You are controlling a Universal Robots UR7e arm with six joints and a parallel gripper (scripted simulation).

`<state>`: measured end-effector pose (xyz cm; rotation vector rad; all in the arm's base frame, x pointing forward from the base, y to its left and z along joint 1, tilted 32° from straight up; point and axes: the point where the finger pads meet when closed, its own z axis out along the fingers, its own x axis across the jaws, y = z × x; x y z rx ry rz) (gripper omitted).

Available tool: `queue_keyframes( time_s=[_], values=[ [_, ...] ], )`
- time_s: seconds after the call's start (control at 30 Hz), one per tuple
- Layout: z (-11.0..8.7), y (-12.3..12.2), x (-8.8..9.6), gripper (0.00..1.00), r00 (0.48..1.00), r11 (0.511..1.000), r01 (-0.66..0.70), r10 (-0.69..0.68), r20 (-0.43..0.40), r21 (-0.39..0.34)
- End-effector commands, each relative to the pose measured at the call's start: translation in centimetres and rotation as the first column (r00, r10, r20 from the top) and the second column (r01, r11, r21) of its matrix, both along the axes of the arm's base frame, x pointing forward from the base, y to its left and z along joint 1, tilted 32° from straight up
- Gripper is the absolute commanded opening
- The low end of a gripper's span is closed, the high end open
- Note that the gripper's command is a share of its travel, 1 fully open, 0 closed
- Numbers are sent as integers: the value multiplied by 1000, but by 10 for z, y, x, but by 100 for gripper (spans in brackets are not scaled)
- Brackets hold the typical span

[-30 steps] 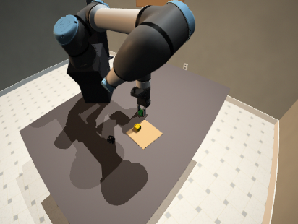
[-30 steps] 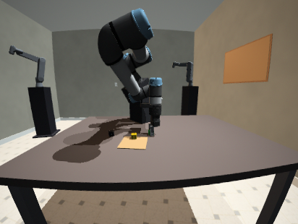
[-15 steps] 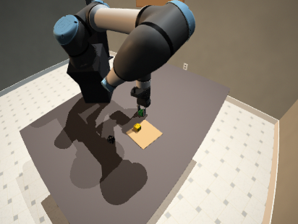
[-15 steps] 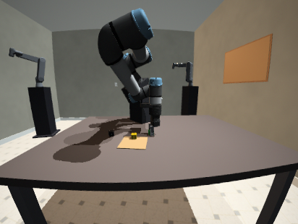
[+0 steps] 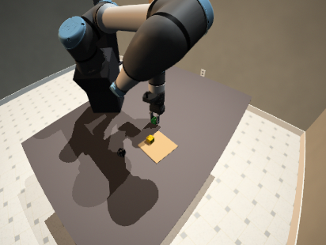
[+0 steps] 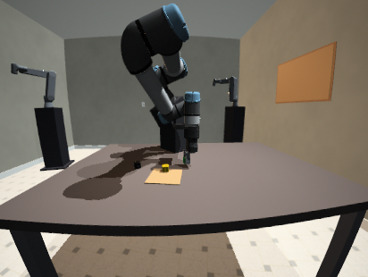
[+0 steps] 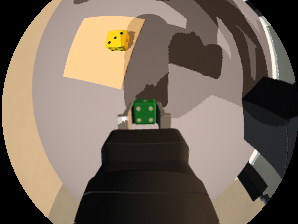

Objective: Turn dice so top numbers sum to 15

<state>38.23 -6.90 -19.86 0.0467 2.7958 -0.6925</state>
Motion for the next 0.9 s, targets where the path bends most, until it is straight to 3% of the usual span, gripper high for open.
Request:
queue_keyframes(
  time_s=[0.0, 0.5, 0.87],
  values=[
    [19, 10, -5, 57, 1000, 1000, 0, 0, 1, 0],
    [62, 33, -17, 57, 1000, 1000, 0, 0, 1, 0],
    [69, 38, -19, 57, 1000, 1000, 0, 0, 1, 0]
  ],
)
